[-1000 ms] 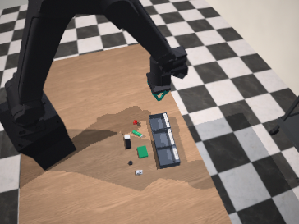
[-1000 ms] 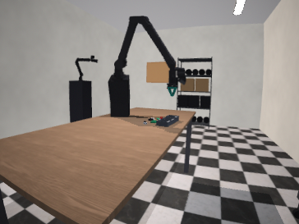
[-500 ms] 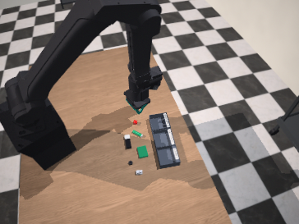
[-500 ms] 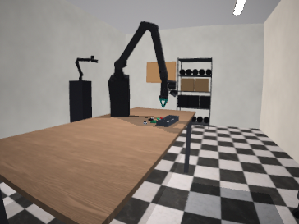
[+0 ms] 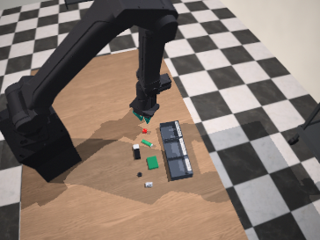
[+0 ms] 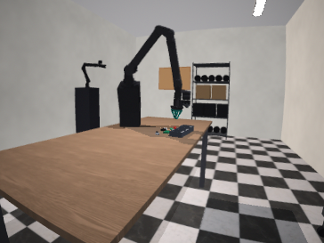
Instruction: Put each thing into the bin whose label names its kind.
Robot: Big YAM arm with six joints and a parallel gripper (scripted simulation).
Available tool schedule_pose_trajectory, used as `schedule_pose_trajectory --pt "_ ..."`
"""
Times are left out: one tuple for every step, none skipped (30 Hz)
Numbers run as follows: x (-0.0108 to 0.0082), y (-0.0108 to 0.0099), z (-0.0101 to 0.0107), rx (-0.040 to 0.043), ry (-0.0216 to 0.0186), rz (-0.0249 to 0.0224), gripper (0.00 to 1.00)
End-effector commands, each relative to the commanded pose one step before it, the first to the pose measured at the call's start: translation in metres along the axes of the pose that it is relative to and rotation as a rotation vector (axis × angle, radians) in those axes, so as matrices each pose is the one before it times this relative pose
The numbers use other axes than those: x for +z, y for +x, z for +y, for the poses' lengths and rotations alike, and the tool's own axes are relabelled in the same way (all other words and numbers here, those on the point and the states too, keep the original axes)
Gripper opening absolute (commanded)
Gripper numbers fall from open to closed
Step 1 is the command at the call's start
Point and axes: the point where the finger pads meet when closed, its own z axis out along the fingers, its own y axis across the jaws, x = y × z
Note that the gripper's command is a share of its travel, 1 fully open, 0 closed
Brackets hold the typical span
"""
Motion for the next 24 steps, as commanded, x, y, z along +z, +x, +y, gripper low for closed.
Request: schedule_pose_trajectory --pt "-0.01005 -0.01363 -0.00584 -0.15089 0.02223 -0.04376 0.29" --pt "0.00000 0.00000 0.00000 0.00000 0.00000 0.00000 0.29" --pt "0.00000 0.00000 0.00000 0.00000 0.00000 0.00000 0.29" --pt "0.00363 0.00252 0.00424 -0.06437 0.00100 -0.00696 0.29" --pt "0.00005 -0.00012 0.00175 -0.02240 0.00227 -0.00474 0.29" --pt "-0.00013 -0.00002 0.00165 -0.02305 0.00313 -0.00609 0.29" --pt "-0.00051 -0.00011 0.00149 -0.02223 0.00348 -0.00675 0.29" --pt "-0.00016 0.00097 0.00072 -0.02201 0.00316 -0.00672 0.29" --pt "-0.00016 0.00150 0.00004 -0.01709 0.00274 -0.00552 0.29" --pt "-0.00021 0.00164 -0.00035 0.00356 0.00083 -0.00023 0.29" --pt "-0.00039 0.00142 -0.00077 0.00364 0.00124 -0.00056 0.29" --pt "-0.00029 0.00143 -0.00116 0.00413 0.00110 -0.00034 0.29" --pt "0.00004 0.00156 -0.00131 0.00442 0.00041 0.00034 0.29" --pt "0.00060 0.00173 -0.00102 0.00408 -0.00087 0.00145 0.29" --pt "0.00045 0.00118 -0.00091 0.00261 -0.00045 0.00137 0.29" --pt "0.00029 -0.00134 -0.00216 0.00129 0.00245 -0.00148 0.29" --pt "0.00048 -0.00116 -0.00167 0.00085 0.00152 -0.00111 0.29" --pt "0.00024 0.00051 0.00030 -0.00200 -0.00331 0.00278 0.29" --pt "0.00000 0.00000 0.00000 0.00000 0.00000 0.00000 0.29" --pt "0.00000 0.00000 0.00000 0.00000 0.00000 0.00000 0.29" --pt "0.00178 -0.00162 0.00963 -0.01263 -0.01033 0.00904 0.29" --pt "0.00002 0.00001 -0.00004 0.00000 0.00000 0.00000 0.29" --pt "0.00002 0.00001 -0.00008 0.00000 0.00000 0.00000 0.29" --pt "0.00329 0.00145 0.00122 -0.00868 -0.00645 0.00312 0.29"
